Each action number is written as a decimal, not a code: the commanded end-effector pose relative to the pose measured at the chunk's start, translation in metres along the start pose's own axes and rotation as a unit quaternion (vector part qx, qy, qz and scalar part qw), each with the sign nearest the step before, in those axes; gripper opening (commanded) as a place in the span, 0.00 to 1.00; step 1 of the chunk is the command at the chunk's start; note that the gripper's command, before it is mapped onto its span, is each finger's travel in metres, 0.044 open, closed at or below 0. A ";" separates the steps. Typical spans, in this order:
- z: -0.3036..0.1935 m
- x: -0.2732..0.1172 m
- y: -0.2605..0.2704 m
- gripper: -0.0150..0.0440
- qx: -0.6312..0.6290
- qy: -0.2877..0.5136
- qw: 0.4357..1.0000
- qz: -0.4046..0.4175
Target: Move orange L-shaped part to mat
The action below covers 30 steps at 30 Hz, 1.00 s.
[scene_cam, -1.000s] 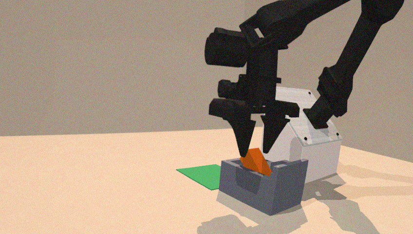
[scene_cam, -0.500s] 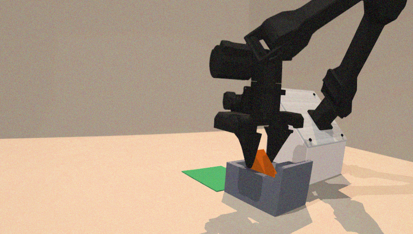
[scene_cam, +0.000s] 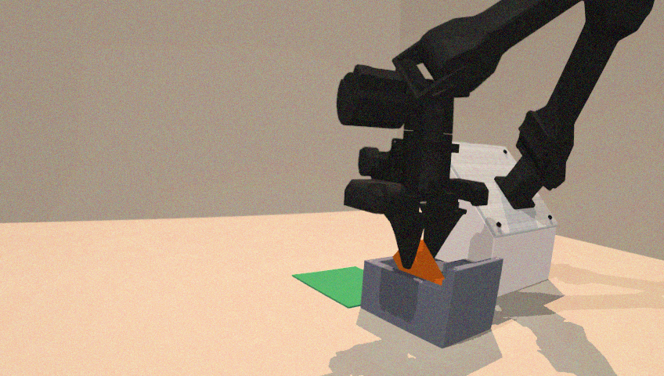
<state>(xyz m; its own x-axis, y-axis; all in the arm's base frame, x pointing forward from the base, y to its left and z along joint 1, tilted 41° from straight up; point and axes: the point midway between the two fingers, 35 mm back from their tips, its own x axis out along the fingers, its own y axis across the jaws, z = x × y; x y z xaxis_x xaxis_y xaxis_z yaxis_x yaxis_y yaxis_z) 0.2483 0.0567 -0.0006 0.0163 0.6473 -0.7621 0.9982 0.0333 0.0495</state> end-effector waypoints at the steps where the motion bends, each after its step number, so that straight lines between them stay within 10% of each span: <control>1: 0.000 0.000 0.000 0.25 -0.002 0.000 1.000 0.001; 30: 0.001 -0.036 0.000 0.25 0.003 0.002 1.000 -0.001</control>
<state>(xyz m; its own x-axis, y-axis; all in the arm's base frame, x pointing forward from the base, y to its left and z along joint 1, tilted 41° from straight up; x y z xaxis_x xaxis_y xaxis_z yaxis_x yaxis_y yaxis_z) 0.2459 0.0361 0.0199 0.0033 0.6501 -0.7598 0.9991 0.0306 0.0305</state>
